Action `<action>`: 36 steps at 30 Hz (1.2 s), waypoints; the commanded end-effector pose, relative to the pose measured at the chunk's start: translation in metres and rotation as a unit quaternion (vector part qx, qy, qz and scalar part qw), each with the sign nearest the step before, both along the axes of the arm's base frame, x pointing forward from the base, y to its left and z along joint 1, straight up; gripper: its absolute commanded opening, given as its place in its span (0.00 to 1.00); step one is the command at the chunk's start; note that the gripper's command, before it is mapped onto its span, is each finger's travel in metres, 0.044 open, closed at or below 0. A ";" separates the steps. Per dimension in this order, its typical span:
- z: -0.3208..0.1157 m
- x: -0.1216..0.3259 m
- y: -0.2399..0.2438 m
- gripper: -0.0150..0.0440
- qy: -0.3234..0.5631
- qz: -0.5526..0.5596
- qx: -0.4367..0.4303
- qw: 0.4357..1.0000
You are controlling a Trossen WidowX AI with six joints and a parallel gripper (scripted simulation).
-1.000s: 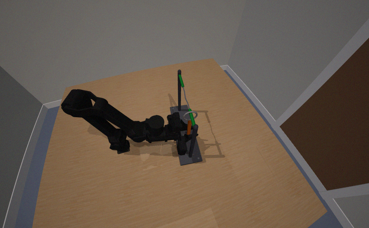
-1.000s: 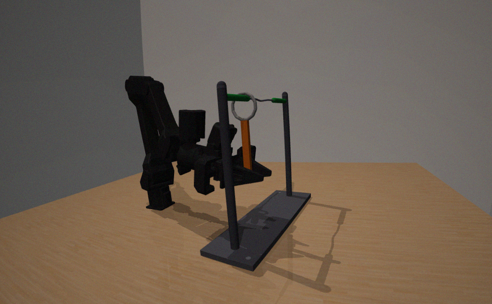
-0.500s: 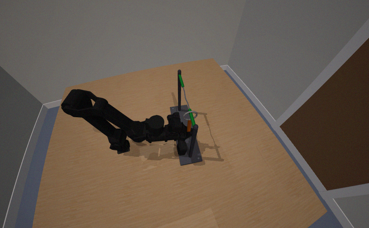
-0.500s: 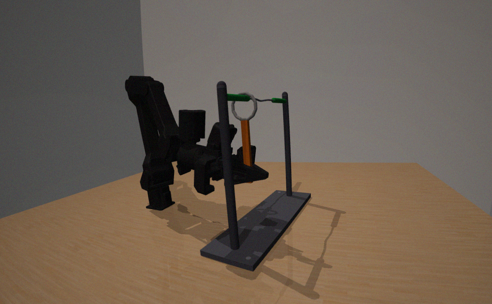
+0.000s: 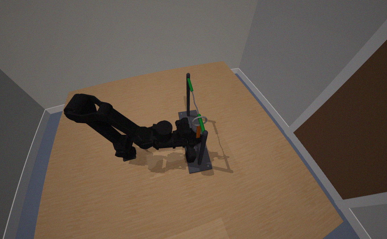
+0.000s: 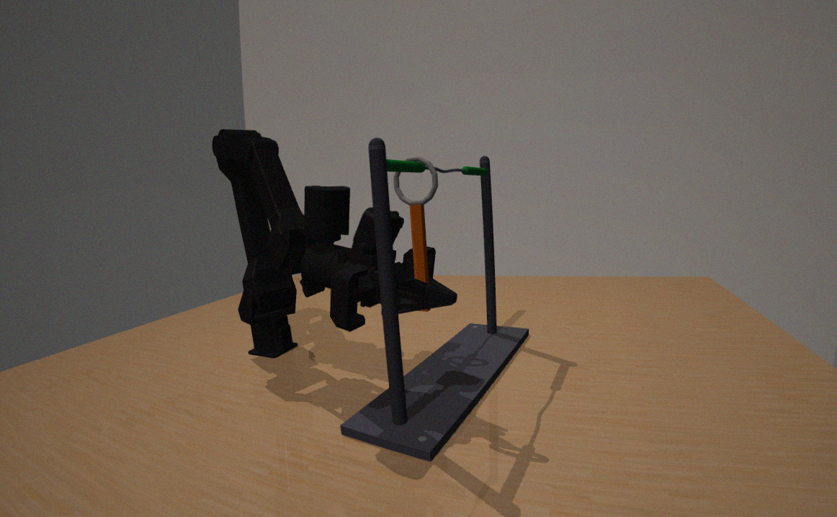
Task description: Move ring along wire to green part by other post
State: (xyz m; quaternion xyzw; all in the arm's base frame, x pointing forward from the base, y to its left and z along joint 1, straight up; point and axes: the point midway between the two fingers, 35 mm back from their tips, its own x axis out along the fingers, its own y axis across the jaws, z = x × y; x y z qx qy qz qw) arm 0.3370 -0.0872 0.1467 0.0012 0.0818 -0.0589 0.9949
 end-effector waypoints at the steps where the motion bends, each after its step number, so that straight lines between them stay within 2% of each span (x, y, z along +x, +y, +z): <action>1: 0.007 0.000 0.000 0.00 -0.004 -0.002 -0.001 1.000; 36: 0.016 0.002 0.011 0.00 -0.003 -0.003 0.000 1.000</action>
